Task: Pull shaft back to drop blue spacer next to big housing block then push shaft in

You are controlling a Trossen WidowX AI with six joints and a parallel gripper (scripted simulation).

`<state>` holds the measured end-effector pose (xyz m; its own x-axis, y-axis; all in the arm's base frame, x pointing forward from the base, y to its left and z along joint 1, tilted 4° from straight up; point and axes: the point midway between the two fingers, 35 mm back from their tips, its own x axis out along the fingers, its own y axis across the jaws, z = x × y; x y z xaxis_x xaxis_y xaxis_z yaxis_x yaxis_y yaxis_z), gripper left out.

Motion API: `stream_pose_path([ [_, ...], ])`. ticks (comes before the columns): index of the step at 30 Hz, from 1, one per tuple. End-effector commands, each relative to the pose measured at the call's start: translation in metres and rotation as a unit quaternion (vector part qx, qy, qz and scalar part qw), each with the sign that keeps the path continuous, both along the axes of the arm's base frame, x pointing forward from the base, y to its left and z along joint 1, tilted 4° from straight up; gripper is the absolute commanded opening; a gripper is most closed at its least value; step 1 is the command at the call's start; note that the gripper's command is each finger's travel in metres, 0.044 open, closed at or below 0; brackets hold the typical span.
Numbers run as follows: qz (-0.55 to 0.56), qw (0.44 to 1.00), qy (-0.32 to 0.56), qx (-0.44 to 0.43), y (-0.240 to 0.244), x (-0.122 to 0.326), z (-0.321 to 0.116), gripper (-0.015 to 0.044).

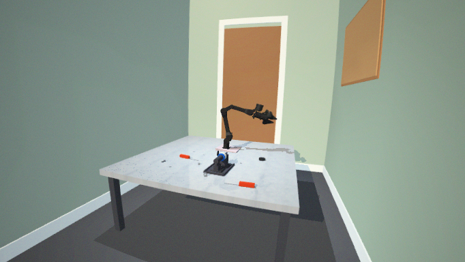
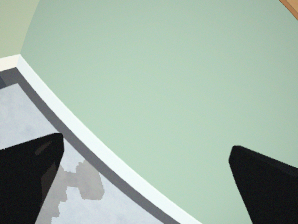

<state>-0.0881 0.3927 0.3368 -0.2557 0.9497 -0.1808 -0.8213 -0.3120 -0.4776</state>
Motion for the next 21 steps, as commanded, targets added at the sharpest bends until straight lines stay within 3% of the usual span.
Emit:
stream_pose_path([
  [1,-0.07,0.988,-0.135,-0.019,0.011,0.07,-0.031,0.044],
  [11,-0.158,0.907,-0.373,-0.119,-0.01,0.205,-0.086,0.044],
  [21,-0.161,0.773,-0.544,-0.283,-0.079,0.32,-0.14,0.044],
])
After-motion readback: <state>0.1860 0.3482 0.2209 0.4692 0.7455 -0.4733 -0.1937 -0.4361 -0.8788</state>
